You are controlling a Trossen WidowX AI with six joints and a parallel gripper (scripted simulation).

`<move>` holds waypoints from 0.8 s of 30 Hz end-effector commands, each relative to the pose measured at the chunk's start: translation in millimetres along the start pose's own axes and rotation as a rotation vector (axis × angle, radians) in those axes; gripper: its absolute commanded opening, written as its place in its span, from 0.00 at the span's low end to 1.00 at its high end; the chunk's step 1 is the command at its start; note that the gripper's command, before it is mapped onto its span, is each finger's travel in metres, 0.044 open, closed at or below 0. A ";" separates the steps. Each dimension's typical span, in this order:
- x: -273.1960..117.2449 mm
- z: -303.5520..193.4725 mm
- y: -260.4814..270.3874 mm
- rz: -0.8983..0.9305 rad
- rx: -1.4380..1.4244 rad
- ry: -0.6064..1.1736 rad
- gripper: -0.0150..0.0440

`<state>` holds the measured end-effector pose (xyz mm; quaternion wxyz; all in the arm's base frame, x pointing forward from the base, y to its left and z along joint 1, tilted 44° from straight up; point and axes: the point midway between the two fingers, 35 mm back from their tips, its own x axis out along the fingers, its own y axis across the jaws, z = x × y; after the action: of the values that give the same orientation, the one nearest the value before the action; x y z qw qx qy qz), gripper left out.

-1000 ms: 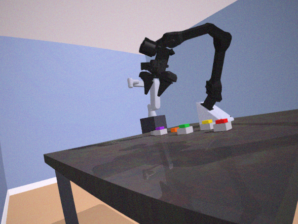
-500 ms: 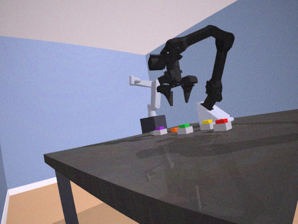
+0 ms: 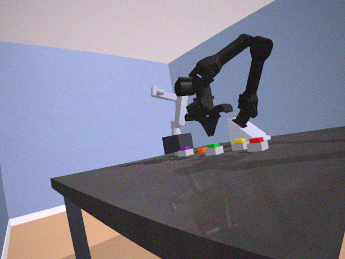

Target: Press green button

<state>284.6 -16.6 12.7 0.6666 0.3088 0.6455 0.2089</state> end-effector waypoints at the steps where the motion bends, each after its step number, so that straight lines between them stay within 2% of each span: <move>1: 2.9 -2.1 1.0 0.007 0.006 0.005 0.29; 24: 28.0 -2.0 1.2 0.008 0.006 0.005 0.29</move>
<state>287.5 -3.2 -1.9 0.6682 0.3089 0.6440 0.2085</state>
